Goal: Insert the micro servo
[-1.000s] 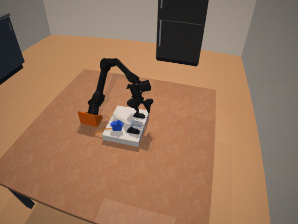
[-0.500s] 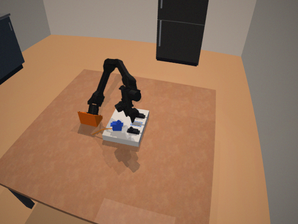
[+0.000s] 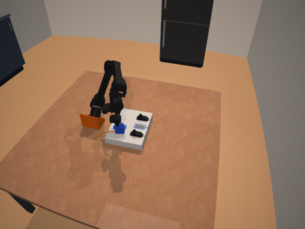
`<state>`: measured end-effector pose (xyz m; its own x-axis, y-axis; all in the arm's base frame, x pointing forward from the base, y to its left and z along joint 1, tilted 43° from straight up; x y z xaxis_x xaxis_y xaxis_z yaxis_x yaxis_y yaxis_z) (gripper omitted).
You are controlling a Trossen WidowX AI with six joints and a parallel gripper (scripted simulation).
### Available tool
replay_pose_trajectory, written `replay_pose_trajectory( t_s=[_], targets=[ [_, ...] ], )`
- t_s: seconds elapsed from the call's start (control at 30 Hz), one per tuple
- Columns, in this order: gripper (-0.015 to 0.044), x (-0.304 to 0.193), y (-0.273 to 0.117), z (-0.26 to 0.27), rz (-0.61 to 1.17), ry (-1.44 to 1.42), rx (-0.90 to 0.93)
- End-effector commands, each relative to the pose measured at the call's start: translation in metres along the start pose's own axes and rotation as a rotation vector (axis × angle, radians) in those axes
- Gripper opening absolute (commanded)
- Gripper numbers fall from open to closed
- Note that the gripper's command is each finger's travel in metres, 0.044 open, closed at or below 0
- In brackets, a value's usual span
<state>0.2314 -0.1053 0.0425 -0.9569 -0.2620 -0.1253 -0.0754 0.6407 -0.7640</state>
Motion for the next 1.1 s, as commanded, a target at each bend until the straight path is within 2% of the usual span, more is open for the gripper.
replay_pose_trajectory(
  t_s=[0.0,0.3,0.93,1.07],
  targets=[
    [0.044,0.008,-0.001,0.003,-0.011,0.034,-0.035],
    [0.044,0.008,0.024,0.002,-0.01,0.034,-0.035],
    [0.044,0.008,0.045,0.001,-0.01,0.033,-0.036],
    [0.0335,0.008,0.045,0.001,-0.01,0.033,-0.036]
  ],
)
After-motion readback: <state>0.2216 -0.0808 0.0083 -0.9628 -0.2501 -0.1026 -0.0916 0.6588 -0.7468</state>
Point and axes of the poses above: the point midway between the two fingers, 35 mm back from their tips, its own y axis out along the fingers, its own z axis across the jaws, x = y × z, the point moved 1 cm from there along -y, back along the fingers, and after that the axes turned 10 degrees about y, right-handed, at the moved point
